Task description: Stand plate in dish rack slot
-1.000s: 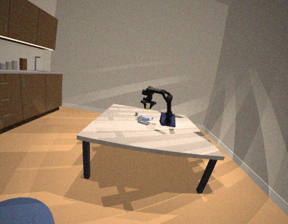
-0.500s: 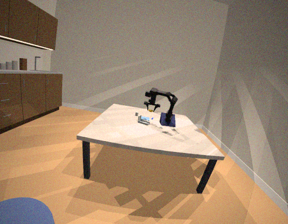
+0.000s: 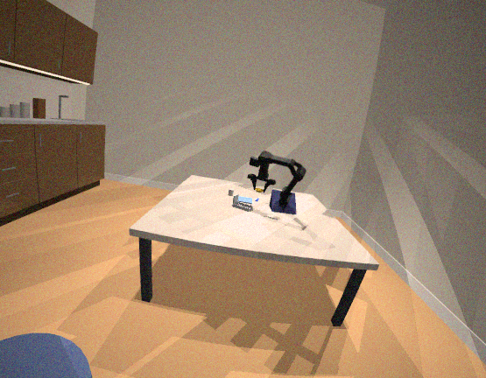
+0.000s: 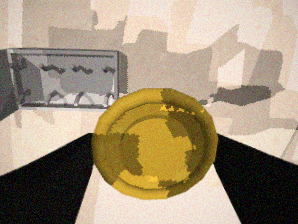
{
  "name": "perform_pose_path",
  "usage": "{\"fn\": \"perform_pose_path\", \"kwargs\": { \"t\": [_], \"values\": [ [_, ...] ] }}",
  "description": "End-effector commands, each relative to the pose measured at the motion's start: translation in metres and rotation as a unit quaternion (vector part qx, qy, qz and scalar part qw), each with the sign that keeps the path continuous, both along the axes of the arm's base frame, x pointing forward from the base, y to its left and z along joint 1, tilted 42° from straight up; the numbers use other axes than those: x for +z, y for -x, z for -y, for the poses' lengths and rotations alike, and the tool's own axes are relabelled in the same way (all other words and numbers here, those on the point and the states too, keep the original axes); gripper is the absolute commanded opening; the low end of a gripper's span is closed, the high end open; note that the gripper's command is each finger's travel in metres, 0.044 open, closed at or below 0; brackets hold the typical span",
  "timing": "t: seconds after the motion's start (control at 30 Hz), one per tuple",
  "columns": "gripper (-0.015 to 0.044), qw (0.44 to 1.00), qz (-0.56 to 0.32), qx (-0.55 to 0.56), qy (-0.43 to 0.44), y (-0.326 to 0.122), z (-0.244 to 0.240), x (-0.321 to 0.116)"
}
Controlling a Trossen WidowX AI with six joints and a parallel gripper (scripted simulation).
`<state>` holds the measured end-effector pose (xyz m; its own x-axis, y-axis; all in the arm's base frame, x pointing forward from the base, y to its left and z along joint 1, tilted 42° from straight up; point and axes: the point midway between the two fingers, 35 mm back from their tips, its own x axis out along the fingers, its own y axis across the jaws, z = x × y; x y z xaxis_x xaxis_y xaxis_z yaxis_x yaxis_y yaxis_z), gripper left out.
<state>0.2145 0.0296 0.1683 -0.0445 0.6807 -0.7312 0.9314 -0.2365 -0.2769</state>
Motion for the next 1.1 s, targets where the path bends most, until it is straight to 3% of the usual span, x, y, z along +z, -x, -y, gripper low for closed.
{"fn": "perform_pose_path", "kwargs": {
  "t": [0.0,0.5,1.07],
  "values": [
    [0.0,1.0,-0.007,-0.006,0.0,0.002,-0.002,0.0],
    [0.0,0.98,0.042,0.12,0.15,0.014,-0.009,-0.045],
    [0.0,0.909,0.129,0.241,0.314,0.014,-0.011,-0.082]
  ]
}}
